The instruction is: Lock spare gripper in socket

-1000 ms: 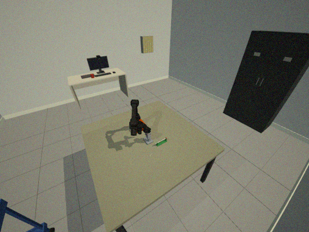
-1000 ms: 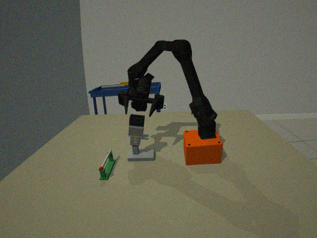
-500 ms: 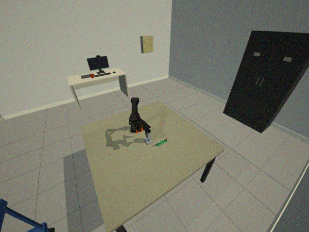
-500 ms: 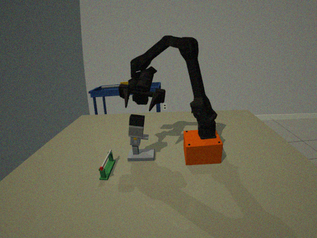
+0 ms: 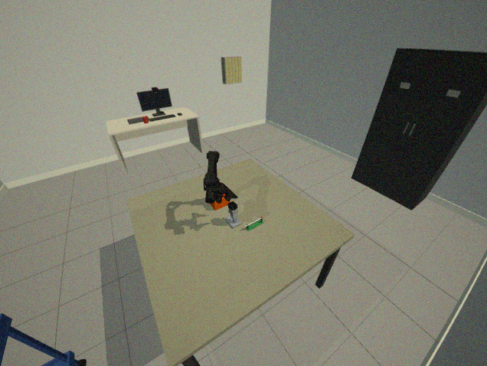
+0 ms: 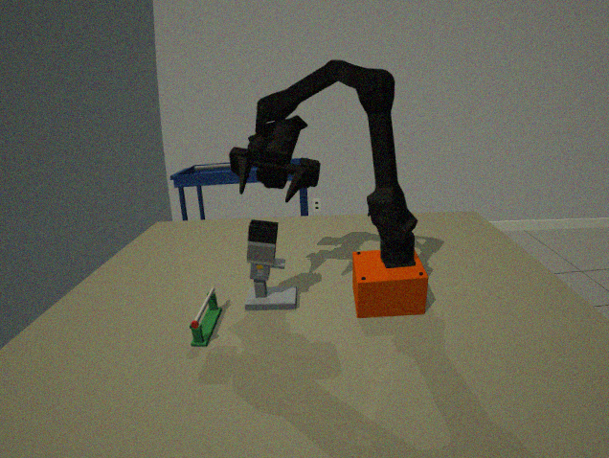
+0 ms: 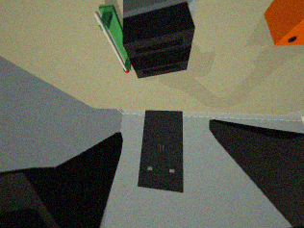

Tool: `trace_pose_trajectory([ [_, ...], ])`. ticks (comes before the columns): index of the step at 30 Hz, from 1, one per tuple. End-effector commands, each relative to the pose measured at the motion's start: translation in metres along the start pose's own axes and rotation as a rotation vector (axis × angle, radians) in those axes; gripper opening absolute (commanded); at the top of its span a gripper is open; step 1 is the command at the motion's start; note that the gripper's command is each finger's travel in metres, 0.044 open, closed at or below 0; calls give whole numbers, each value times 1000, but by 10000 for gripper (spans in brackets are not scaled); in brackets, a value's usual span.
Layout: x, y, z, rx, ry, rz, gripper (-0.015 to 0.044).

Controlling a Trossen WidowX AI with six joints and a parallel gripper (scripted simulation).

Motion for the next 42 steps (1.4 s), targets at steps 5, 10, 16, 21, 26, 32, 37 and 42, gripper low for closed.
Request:
trace_pose_trajectory([
  [5, -8, 19, -18, -6, 5, -3, 335],
  [10, -32, 56, -47, 3, 0, -4, 204],
  [16, -33, 58, -52, -16, 26, 72, 180],
  [21, -8, 42, -66, -133, 256, 632, 180],
  [26, 19, 26, -85, -156, 547, 1205, 180],
  [32, 53, 12, -114, -46, 950, 1845, 180],
  [37, 78, 5, -141, 164, 1296, 2279, 180],
  [42, 95, 2, -161, 382, 1533, 2518, 180],
])
Point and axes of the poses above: the point midway between the two fingers, 35 mm back from their tips, its own z axis back along the fingers, its own x axis across the jaws, y = z × x, the point moved 3 cm from there along z, back along the fingers, and after that the axes turned 7 degrees about z, right-handed, at the moved point
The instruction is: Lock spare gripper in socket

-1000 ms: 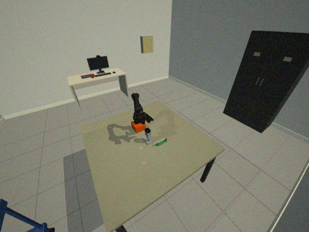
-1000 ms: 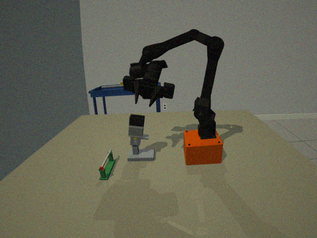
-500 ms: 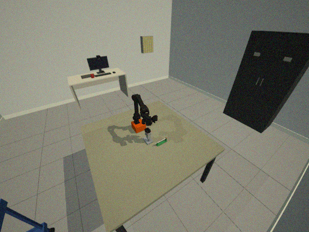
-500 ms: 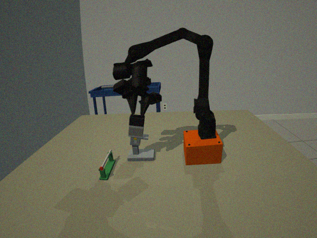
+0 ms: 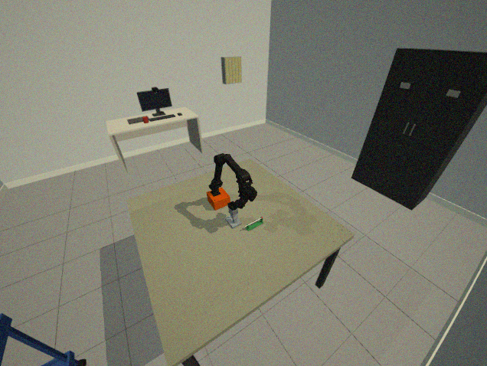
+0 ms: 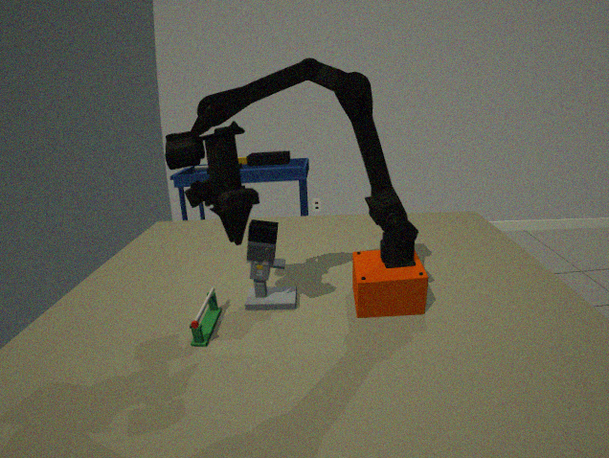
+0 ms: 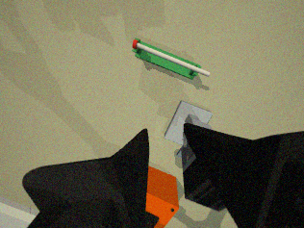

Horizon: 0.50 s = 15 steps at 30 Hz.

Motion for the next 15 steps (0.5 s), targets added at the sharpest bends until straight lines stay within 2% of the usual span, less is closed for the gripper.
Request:
trace_pose_trajectory([
  [1, -7, -66, -22, 283, 242, 914, 180],
  [4, -10, -79, -25, 338, 262, 1046, 180],
  [15, -8, -81, -26, 342, 263, 1055, 180],
])
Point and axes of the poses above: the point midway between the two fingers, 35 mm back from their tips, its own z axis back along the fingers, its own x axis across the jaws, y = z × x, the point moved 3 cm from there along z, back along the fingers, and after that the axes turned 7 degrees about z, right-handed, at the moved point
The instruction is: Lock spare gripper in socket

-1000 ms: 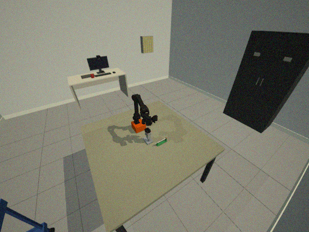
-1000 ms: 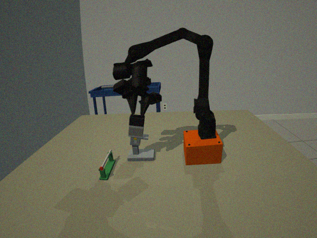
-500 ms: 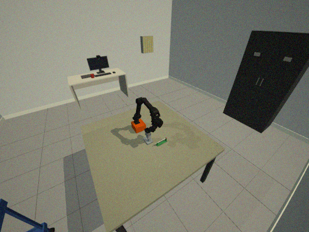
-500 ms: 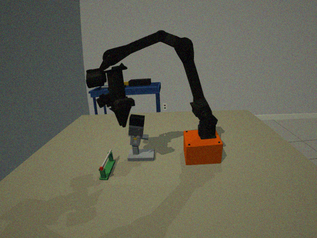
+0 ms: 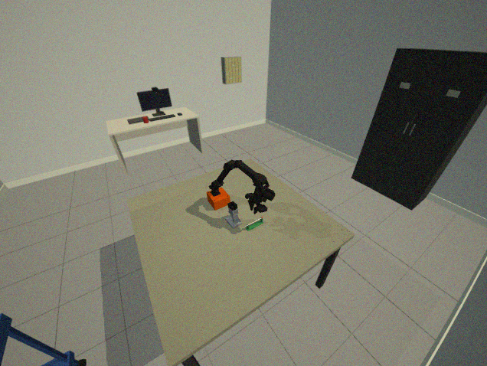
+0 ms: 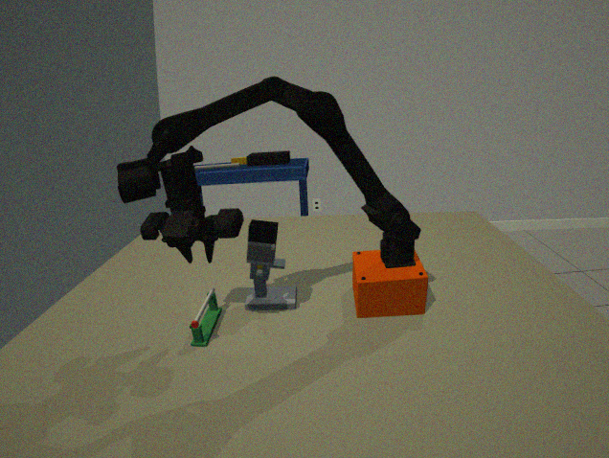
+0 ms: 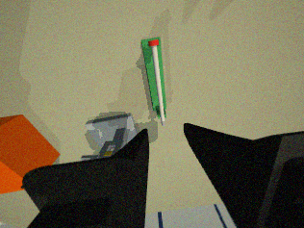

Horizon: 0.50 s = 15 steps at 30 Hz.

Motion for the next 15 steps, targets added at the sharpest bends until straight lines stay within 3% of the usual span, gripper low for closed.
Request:
trace_pose_trajectory([
  [1, -4, -1, 2, 20, 12, 41, 180],
  [6, -6, -4, -9, 20, 12, 41, 180],
  [15, -7, -18, -67, 19, 12, 41, 180],
])
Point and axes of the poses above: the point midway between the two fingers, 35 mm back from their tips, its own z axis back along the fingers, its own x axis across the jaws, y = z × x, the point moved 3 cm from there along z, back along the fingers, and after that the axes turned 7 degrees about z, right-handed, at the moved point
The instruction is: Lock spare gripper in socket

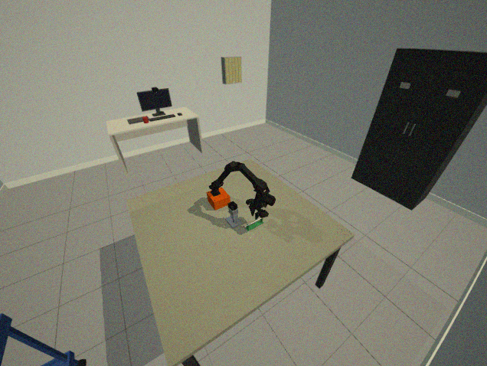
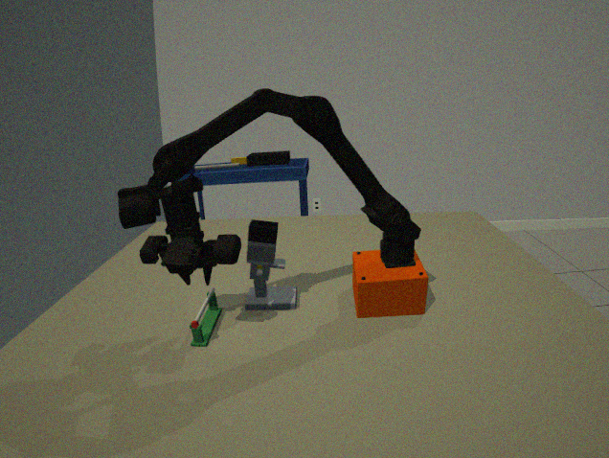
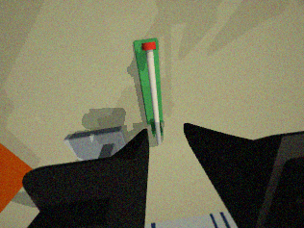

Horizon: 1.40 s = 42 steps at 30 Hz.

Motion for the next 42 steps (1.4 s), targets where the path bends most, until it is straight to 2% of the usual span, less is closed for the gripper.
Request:
trace_pose_trajectory([
  [1, 3, -6, -25, 8, -19, 7, 180],
  [42, 3, -21, -79, 7, -19, 7, 180],
])
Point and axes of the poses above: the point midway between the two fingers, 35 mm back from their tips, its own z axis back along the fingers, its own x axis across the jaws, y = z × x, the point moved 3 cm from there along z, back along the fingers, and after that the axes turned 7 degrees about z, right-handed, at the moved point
